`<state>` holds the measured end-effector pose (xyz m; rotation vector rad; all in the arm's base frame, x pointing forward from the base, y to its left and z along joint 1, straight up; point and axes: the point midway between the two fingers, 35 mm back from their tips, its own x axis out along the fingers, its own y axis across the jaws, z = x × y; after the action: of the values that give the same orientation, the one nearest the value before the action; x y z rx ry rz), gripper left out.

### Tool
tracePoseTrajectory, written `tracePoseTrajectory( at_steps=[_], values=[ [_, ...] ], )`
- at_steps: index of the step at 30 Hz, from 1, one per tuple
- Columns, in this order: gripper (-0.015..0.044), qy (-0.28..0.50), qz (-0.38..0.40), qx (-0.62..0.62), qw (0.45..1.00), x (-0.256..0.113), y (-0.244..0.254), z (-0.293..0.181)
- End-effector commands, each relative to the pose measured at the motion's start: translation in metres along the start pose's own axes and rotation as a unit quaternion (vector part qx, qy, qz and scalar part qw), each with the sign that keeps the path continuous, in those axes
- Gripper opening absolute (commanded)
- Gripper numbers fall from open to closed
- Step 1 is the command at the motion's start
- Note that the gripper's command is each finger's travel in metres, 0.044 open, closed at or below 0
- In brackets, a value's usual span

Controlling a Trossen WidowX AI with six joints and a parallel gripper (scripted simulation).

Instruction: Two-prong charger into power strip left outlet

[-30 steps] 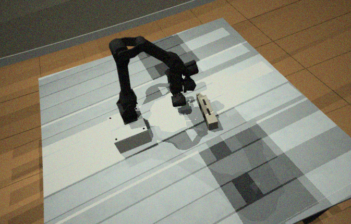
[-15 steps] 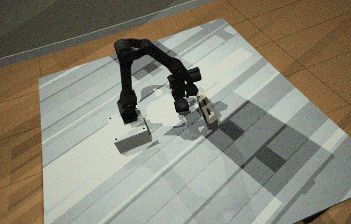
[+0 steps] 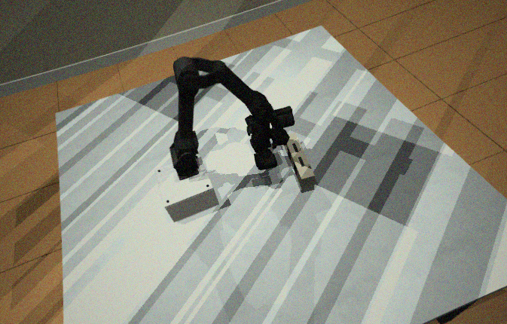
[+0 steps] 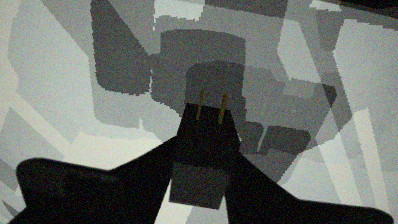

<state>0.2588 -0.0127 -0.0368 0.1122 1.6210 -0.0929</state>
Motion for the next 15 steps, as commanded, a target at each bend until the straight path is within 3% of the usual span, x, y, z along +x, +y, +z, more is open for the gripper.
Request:
tracePoseTrajectory(
  at_steps=[1, 15],
  values=[
    [0.0, -0.004, -0.002, -0.003, 1.0, -0.001, -0.001, 0.007],
    [0.0, -0.004, -0.002, -0.005, 1.0, -0.001, -0.003, 0.023]
  ],
)
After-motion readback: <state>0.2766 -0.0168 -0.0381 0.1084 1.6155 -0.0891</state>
